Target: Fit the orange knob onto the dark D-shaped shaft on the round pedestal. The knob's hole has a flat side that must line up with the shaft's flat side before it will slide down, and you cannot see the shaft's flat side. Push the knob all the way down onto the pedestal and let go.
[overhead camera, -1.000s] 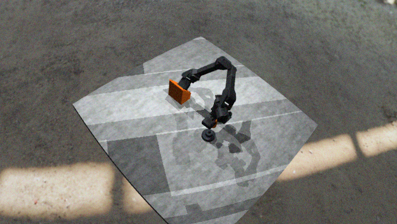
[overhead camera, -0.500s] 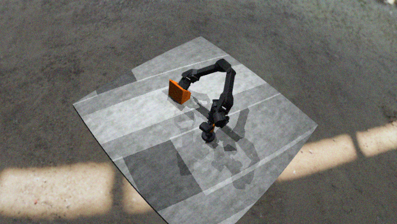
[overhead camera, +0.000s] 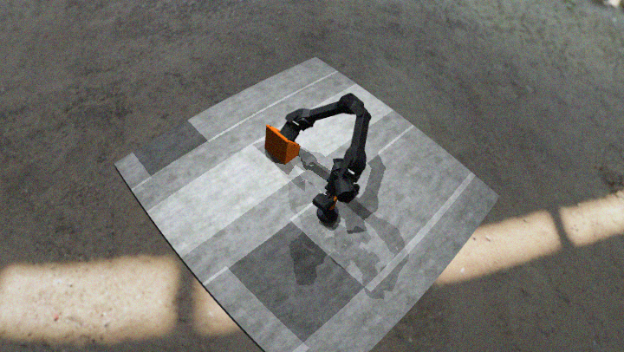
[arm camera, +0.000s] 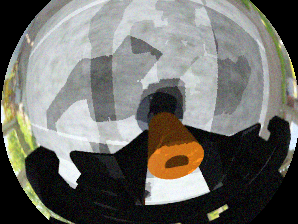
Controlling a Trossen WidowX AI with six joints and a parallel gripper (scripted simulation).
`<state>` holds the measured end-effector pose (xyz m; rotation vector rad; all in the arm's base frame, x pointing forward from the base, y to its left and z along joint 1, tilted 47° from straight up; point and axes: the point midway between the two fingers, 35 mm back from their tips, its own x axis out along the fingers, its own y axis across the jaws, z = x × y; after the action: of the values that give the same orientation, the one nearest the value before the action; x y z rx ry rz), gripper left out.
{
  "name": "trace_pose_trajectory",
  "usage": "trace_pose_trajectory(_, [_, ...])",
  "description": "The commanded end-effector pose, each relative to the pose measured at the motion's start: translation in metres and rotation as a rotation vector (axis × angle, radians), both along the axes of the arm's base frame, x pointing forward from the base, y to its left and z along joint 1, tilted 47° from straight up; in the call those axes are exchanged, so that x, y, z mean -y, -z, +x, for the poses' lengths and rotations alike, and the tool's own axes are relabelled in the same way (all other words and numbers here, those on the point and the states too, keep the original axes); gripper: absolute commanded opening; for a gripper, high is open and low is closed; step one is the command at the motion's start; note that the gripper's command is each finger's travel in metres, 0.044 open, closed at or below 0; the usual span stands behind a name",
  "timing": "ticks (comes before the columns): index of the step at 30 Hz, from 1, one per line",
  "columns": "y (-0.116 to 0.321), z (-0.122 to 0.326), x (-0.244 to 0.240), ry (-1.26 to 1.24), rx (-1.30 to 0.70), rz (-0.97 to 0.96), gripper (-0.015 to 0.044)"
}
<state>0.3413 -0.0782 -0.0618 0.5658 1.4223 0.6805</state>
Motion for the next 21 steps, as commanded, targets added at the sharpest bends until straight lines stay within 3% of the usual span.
trace_pose_trajectory(1, [0.0003,0.0002,-0.0014,0.003,0.001,0.003,0.0000])
trace_pose_trajectory(21, [0.0011,-0.0011,-0.0023,0.003,0.001,0.003,0.0000])
